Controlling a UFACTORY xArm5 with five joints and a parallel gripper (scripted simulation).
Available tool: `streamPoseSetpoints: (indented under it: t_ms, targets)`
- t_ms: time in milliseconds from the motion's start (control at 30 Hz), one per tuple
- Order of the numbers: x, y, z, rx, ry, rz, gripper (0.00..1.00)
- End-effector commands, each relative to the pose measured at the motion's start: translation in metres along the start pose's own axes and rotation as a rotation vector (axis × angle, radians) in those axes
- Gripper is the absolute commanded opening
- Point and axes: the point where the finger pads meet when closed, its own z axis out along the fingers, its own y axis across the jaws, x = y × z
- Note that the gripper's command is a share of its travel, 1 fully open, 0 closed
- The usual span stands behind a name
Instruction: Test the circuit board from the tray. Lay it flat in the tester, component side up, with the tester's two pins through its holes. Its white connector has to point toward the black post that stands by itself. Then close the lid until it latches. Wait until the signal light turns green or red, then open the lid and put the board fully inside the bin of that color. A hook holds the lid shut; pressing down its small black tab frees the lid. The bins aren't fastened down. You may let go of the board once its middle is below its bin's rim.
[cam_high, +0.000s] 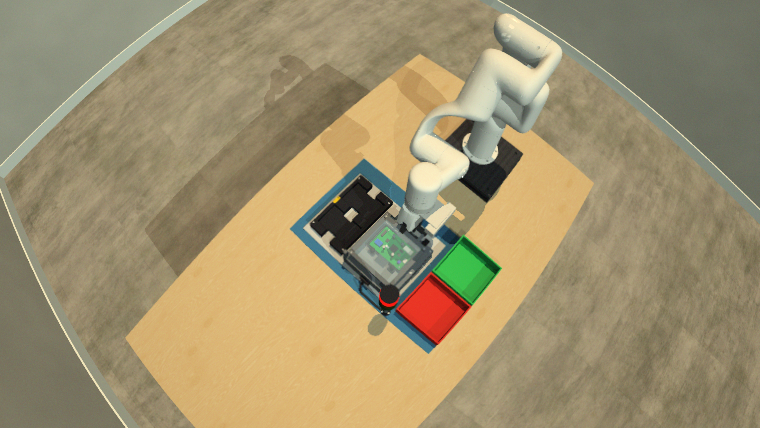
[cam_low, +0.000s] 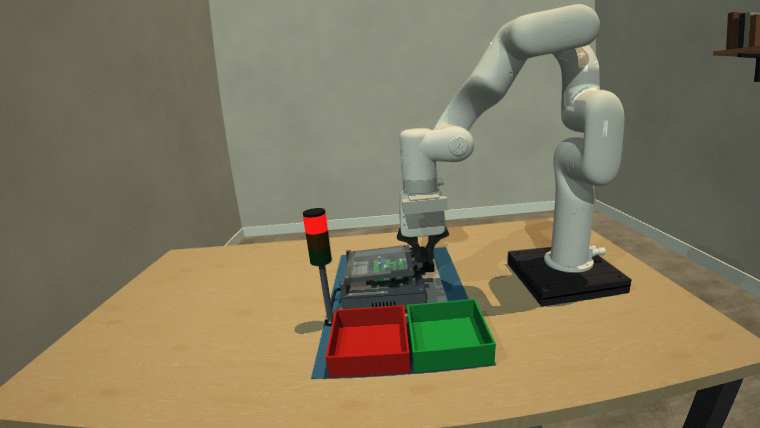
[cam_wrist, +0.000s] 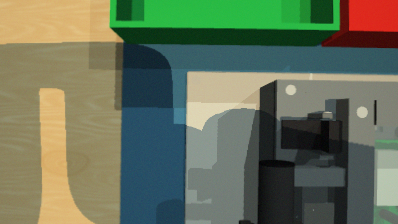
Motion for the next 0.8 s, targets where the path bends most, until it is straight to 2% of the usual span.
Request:
streamPoseSetpoints:
  t_ms: [0, 767]
  targets:
    - [0.0001, 0.0012, -0.0010, -0.003, 0.000, 0.000, 0.00]
    - [0.0001, 0.0012, -0.0011, -0.003, 0.000, 0.000, 0.00]
